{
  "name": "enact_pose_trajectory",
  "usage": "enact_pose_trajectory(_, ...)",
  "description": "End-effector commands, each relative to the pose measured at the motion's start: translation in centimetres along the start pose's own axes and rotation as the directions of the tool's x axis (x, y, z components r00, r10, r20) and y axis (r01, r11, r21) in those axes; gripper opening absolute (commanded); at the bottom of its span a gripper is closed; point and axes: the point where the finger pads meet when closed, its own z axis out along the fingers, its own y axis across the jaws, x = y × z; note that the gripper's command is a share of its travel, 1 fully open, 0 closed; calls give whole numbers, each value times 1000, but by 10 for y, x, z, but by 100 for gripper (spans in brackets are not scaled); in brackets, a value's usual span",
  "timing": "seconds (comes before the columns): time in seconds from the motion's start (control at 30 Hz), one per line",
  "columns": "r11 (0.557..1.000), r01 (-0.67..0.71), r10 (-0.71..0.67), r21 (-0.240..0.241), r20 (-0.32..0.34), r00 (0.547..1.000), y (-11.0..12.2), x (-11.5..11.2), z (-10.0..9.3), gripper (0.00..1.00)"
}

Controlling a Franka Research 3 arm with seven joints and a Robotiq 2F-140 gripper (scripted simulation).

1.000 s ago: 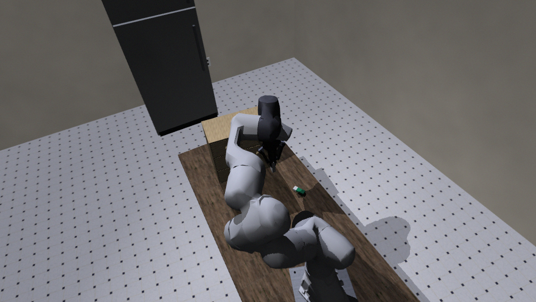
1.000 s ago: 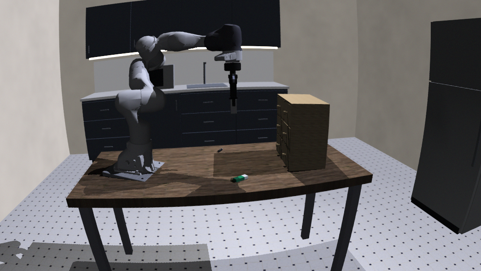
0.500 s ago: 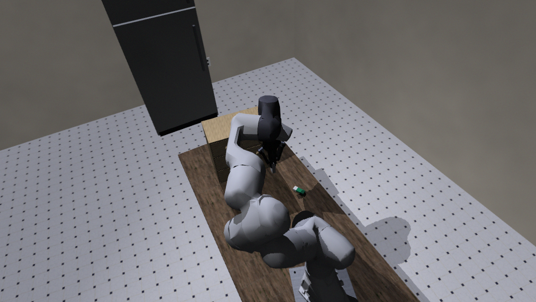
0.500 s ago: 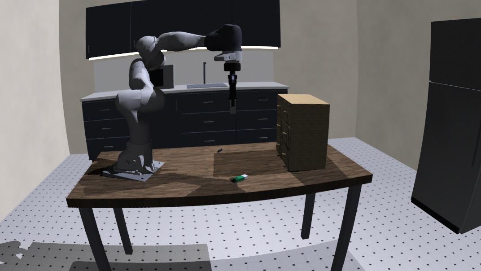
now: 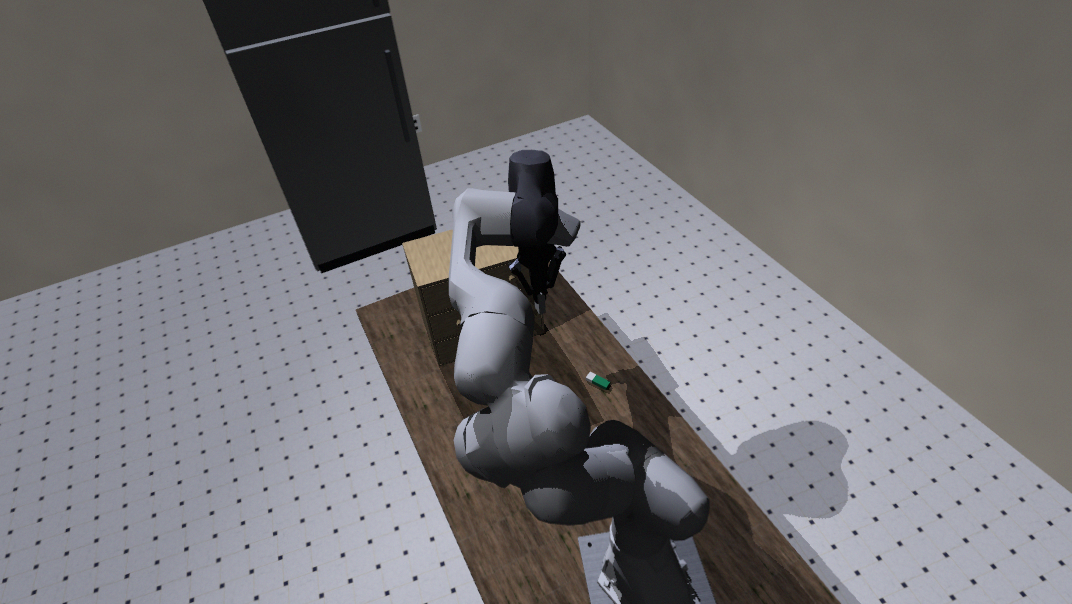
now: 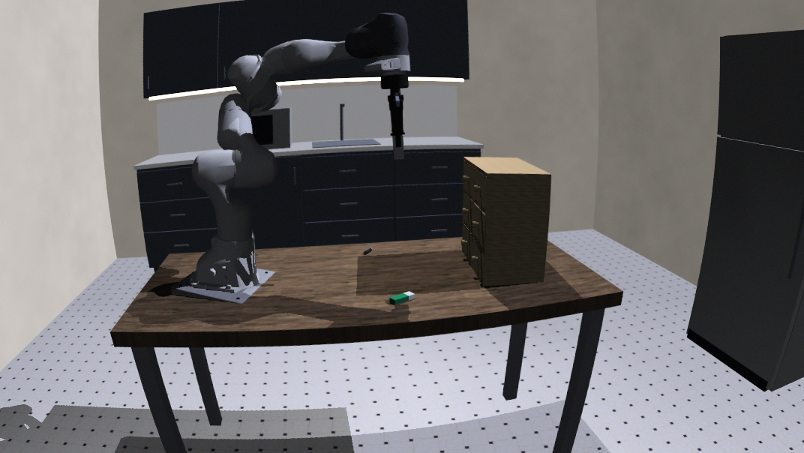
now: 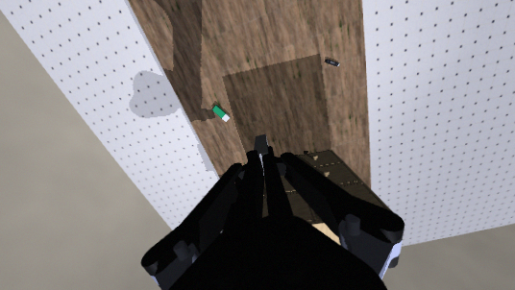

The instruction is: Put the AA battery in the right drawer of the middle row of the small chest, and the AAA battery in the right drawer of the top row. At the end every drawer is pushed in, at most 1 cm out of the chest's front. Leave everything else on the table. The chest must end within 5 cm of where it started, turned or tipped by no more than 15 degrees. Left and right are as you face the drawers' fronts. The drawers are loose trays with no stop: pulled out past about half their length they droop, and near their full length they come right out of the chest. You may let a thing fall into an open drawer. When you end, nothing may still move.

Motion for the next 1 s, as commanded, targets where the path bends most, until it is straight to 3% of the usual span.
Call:
enact_pose_trajectory(0.0, 999, -33, 32, -10, -46, 998, 0, 13, -11, 0)
enact_pose_trajectory(0.53, 999, -33, 33, -10, 4, 999, 0, 8, -7, 0)
enact_pose_trajectory(0.73, 999, -33, 34, -10, 90, 995, 0, 1, 0, 0)
enact_pose_trajectory(0.97, 999, -33, 34, -10, 248, 968, 0, -11, 14, 0)
